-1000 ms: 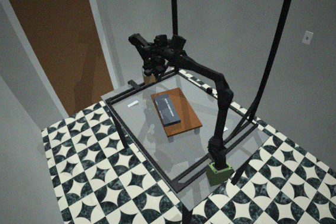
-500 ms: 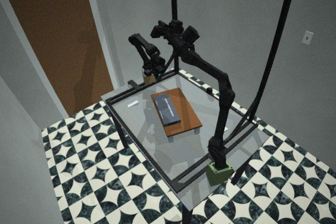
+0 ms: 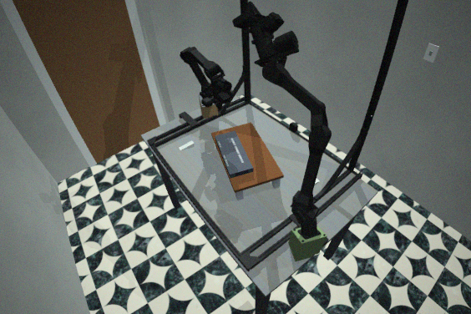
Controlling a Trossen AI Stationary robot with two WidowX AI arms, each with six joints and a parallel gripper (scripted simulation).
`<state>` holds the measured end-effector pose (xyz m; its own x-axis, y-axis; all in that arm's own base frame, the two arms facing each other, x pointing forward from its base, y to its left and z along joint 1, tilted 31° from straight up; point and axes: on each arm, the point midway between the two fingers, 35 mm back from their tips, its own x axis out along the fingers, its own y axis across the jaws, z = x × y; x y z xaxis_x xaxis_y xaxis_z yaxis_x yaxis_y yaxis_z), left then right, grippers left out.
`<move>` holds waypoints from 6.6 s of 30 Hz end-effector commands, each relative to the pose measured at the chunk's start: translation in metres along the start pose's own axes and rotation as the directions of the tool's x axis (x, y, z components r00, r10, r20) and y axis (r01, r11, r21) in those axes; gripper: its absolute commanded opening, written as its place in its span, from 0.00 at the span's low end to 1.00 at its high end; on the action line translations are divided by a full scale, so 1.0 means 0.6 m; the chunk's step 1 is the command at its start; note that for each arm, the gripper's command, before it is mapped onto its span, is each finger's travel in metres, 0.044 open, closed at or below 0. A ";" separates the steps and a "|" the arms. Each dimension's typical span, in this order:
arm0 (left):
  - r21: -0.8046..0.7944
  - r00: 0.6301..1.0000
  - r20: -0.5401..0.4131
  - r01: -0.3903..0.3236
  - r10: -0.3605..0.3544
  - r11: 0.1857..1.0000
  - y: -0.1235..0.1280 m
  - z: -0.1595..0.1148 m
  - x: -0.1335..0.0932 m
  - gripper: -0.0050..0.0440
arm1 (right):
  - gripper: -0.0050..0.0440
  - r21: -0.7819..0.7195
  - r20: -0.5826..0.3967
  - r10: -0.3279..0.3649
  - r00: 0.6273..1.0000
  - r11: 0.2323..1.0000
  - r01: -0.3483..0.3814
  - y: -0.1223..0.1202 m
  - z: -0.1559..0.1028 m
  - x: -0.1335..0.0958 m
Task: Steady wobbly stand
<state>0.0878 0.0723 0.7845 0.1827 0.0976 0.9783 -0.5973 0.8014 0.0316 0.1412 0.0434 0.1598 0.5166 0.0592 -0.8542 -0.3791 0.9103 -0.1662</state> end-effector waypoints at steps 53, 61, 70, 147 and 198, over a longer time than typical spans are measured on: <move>-0.241 0.479 -0.876 -0.332 -0.057 0.912 0.008 -0.489 -0.247 0.10 | 0.10 0.000 0.000 0.000 1.000 1.000 0.000 0.000 0.000 0.000; -0.191 0.196 -0.975 -0.497 -0.105 0.847 0.000 -0.565 -0.377 0.10 | 0.10 0.000 0.000 0.000 1.000 1.000 0.000 0.000 0.000 0.000; -0.099 -0.021 -0.990 -0.605 -0.140 0.790 -0.009 -0.597 -0.477 0.10 | 0.10 0.000 0.000 0.000 1.000 1.000 0.000 0.000 0.000 0.000; 0.582 -0.753 -0.544 -0.656 -0.370 0.480 -0.112 -0.587 -0.947 0.10 | 0.10 0.000 0.000 0.000 1.000 1.000 0.000 0.000 0.000 0.000; 0.577 -0.746 -0.551 -0.665 -0.374 0.475 -0.070 -0.525 -0.862 0.10 | 0.10 0.000 0.000 0.000 1.000 1.000 0.000 0.000 0.000 0.000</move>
<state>0.2645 0.1739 0.2112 0.5157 -0.0429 -0.8557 -0.8568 -0.0271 -0.5150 0.1412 0.0434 0.1598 0.5166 0.0591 -0.8542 -0.3791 0.9103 -0.1663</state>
